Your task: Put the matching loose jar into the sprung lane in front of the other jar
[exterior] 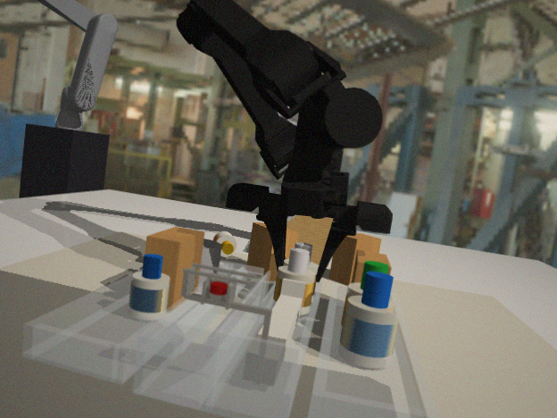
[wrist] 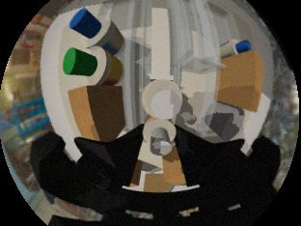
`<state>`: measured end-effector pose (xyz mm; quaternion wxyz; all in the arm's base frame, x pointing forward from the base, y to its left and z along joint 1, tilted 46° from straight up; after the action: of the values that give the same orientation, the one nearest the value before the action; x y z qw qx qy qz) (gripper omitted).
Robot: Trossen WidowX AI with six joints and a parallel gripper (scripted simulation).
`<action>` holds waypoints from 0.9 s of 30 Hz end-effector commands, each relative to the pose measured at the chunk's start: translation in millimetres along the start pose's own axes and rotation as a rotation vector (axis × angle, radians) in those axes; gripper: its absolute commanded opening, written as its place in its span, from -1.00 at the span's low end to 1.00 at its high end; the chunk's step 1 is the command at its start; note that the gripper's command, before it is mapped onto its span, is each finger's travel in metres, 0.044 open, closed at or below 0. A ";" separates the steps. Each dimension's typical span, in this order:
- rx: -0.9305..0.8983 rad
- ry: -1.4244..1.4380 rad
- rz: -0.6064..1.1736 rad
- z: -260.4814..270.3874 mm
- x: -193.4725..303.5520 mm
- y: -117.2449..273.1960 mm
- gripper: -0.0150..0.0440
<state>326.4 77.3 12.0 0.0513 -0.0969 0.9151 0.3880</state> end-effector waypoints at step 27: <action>0.004 -0.011 -0.009 0.3 1.6 -0.2 0.52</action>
<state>324.9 77.1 11.4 0.0560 -0.0992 0.9151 0.3869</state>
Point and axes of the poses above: the point midway between the two fingers, 35 mm back from their tips, its own y axis back along the fingers, its own z axis across the jaws, x = y × z, the point moved 4 cm from there along y, back along the fingers, and after that the axes turned 6 degrees about -y, right-handed, at the moved point
